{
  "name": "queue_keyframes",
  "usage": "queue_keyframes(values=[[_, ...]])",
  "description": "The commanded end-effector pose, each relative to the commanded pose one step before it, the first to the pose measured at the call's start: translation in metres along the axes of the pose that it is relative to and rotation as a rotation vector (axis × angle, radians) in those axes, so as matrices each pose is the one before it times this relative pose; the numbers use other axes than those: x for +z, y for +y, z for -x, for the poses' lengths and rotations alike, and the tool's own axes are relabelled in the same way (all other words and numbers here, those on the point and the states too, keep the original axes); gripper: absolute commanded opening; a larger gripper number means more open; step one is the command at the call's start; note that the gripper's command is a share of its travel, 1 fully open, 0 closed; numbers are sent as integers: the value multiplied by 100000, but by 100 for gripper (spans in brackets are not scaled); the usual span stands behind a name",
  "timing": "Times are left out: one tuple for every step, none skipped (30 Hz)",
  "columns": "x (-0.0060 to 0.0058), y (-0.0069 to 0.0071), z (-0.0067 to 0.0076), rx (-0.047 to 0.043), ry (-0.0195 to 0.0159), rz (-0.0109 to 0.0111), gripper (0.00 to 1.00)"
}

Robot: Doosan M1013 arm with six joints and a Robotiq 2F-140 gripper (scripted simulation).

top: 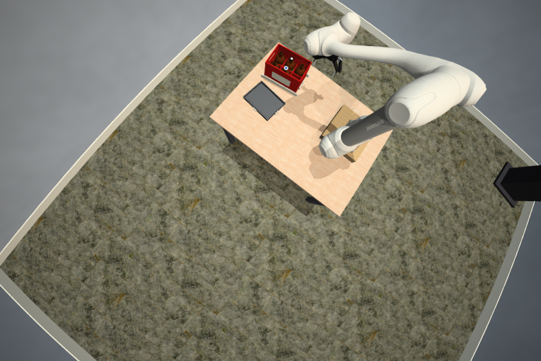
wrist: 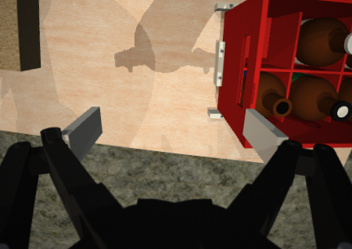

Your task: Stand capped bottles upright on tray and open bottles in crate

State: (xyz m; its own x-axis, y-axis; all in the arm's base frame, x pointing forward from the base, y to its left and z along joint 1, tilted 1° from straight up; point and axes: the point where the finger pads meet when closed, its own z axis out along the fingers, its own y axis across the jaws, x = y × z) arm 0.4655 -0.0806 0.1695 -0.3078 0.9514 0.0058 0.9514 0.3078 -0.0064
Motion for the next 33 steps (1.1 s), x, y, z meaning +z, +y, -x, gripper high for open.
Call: queue_keyframes(values=[[-4, 1164, 394, 4, 17, -2, 100], [0, 315, 108, 0, 2, -2, 100], [0, 315, 108, 0, 2, -2, 100], [0, 315, 108, 0, 2, -2, 100], [0, 315, 108, 0, 2, -2, 100], [0, 315, 108, 0, 2, -2, 100], [0, 315, 108, 0, 2, -2, 100], [0, 315, 108, 0, 2, -2, 100], [0, 0, 0, 0, 0, 0, 100], [0, 0, 0, 0, 0, 0, 100], [-8, -6, -66, 6, -9, 35, 100], [1, 329, 51, 0, 1, -2, 100], [1, 329, 51, 0, 1, -2, 100], [1, 329, 51, 0, 1, -2, 100], [1, 329, 51, 0, 1, -2, 100], [1, 329, 51, 0, 1, -2, 100], [1, 329, 51, 0, 1, -2, 100], [0, 329, 51, 0, 1, -2, 100], [0, 329, 51, 0, 1, -2, 100], [0, 329, 51, 0, 1, -2, 100], [0, 329, 51, 0, 1, -2, 100], [0, 329, 51, 0, 1, -2, 100], [0, 329, 51, 0, 1, -2, 100], [0, 329, 51, 0, 1, -2, 100], [0, 329, 51, 0, 1, -2, 100], [0, 0, 0, 0, 0, 0, 100], [0, 0, 0, 0, 0, 0, 100], [-8, -15, -16, 7, -4, 38, 100], [1, 331, 41, -1, 0, -3, 100], [1, 331, 41, -1, 0, -3, 100], [1, 331, 41, -1, 0, -3, 100], [1, 331, 41, -1, 0, -3, 100], [1, 331, 41, -1, 0, -3, 100]])
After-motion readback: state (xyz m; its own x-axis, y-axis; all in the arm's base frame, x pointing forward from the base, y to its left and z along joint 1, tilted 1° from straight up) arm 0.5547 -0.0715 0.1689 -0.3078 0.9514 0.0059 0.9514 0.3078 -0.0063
